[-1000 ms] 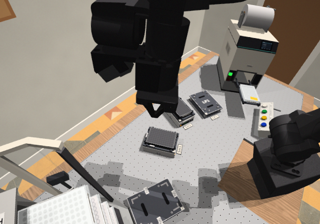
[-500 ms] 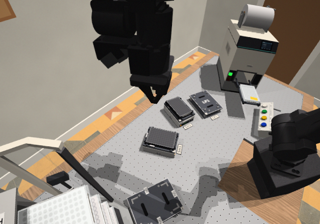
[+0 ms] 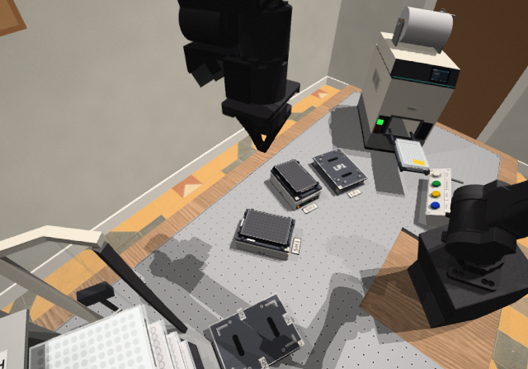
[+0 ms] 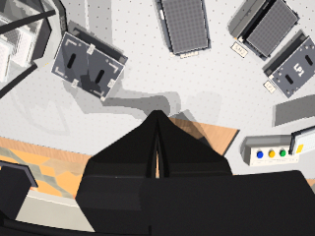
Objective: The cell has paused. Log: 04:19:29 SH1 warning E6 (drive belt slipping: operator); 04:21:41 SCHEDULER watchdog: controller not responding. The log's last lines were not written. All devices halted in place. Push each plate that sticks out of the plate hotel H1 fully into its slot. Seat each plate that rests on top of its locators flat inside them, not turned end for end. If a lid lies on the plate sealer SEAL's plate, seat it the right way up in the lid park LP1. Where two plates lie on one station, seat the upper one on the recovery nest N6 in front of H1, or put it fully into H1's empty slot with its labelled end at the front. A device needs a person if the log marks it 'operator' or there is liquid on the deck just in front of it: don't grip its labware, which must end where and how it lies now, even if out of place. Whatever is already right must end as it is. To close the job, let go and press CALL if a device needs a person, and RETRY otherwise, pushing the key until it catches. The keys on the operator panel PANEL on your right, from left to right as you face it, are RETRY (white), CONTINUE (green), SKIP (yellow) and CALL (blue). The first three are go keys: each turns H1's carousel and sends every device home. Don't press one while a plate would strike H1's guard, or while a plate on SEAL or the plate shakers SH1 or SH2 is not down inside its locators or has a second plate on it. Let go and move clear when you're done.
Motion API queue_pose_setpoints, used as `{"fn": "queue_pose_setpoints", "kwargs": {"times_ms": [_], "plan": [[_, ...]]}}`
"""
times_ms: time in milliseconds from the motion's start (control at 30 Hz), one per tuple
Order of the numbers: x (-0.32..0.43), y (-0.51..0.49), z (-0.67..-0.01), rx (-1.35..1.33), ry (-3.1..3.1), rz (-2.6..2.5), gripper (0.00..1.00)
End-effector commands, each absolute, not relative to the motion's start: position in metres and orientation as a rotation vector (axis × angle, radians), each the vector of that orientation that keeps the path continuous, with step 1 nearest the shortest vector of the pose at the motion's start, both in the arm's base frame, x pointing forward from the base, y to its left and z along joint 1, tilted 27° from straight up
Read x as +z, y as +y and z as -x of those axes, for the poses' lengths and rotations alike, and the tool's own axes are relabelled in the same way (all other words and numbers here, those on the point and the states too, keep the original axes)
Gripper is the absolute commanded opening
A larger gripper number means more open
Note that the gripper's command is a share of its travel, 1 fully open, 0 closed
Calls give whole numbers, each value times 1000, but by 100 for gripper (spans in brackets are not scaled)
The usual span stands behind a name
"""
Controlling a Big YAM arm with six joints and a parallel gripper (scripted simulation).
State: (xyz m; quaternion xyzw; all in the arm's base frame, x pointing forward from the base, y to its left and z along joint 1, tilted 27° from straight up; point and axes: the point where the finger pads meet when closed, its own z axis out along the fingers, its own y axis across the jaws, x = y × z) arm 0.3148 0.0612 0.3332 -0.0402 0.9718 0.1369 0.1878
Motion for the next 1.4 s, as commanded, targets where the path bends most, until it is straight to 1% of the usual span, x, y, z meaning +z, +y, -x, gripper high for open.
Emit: {"fn": "queue_pose_setpoints", "kwargs": {"times_ms": [0, 1100, 1300, 1367], "plan": [[361, 50, -327, 378, 2686, 110, 0], [346, -43, -364, 365, 2690, 110, 0], [340, -63, -365, 429, 2709, -191, 0], [340, -63, -365, 429, 2709, -191, 0]]}}
